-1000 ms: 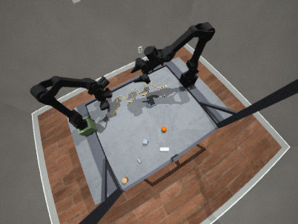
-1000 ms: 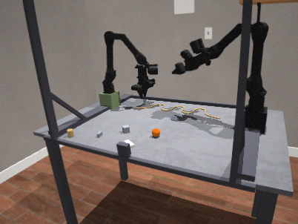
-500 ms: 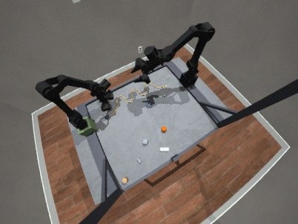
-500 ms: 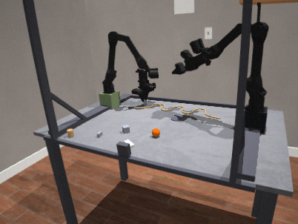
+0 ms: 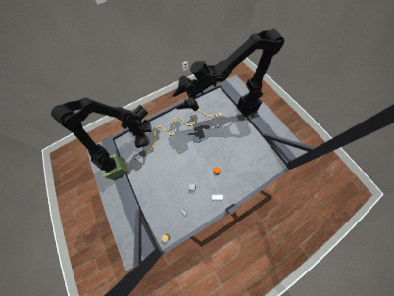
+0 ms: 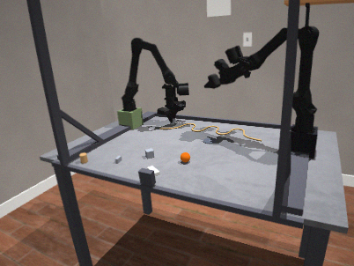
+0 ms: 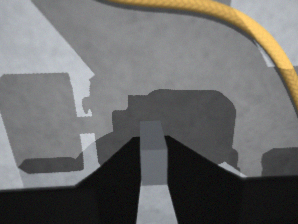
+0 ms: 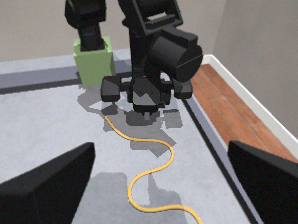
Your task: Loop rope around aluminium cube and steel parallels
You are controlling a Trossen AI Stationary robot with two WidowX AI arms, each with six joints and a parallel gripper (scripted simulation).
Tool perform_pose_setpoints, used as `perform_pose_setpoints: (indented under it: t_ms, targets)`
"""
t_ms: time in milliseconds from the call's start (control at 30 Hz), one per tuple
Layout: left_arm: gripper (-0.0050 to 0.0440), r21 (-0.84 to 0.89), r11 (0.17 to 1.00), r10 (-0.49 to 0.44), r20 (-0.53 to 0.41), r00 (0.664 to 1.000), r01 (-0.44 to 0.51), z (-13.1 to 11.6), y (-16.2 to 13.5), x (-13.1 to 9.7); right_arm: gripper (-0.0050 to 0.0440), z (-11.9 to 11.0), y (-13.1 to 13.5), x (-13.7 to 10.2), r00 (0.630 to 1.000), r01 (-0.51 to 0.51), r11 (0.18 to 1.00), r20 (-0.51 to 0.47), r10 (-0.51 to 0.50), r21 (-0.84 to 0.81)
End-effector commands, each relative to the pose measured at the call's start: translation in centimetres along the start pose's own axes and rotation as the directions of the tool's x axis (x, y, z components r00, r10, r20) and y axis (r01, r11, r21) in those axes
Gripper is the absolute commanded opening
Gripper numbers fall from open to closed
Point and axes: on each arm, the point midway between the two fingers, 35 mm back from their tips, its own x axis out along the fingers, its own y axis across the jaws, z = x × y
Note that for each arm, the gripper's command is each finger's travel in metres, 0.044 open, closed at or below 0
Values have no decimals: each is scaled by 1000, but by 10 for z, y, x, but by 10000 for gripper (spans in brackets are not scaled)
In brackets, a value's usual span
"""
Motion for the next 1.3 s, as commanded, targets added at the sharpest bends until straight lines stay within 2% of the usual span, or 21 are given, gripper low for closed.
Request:
perform_pose_setpoints:
  t_ms: [0,100,133,267,400,533,633,733,800,867,1033,1267]
  targets:
    - [31,4,1000,18,29,999,-18,6,4,-6,400,14,1,-5,999,-2,1000,37,2,-1]
    - [0,4,1000,20,31,999,-20,6,4,-8,400,14,1,-5,999,-2,1000,37,2,-1]
    - [20,4,1000,24,36,999,-24,8,5,-12,400,14,1,-5,999,-2,1000,37,2,-1]
    - [20,4,1000,26,40,999,-26,9,6,-20,400,14,1,-5,999,-2,1000,37,2,-1]
    - [20,3,1000,27,40,999,-27,9,6,-47,400,14,1,-5,999,-2,1000,37,2,-1]
    - [20,3,1000,20,33,999,-20,8,-2,-45,400,15,1,-1,999,-12,1000,31,13,-13]
    - [20,3,1000,18,32,999,-18,12,-14,-46,400,14,4,2,998,-59,997,8,59,-51]
    - [20,3,1000,12,26,1000,-12,19,-40,-47,400,10,9,8,986,-166,978,-39,163,-128]
    - [20,3,1000,12,26,1000,-12,19,-40,-47,400,10,9,8,986,-166,978,-39,163,-128]
    - [20,3,1000,17,45,999,-17,33,-58,-54,400,8,14,11,964,-263,947,-75,254,-184]
    - [20,3,1000,6,28,1000,-7,47,-104,-55,400,5,22,12,889,-458,846,-125,440,-274]
    - [20,3,1000,0,29,1000,0,72,-178,-64,400,10,27,3,743,-653,670,-125,658,-354]
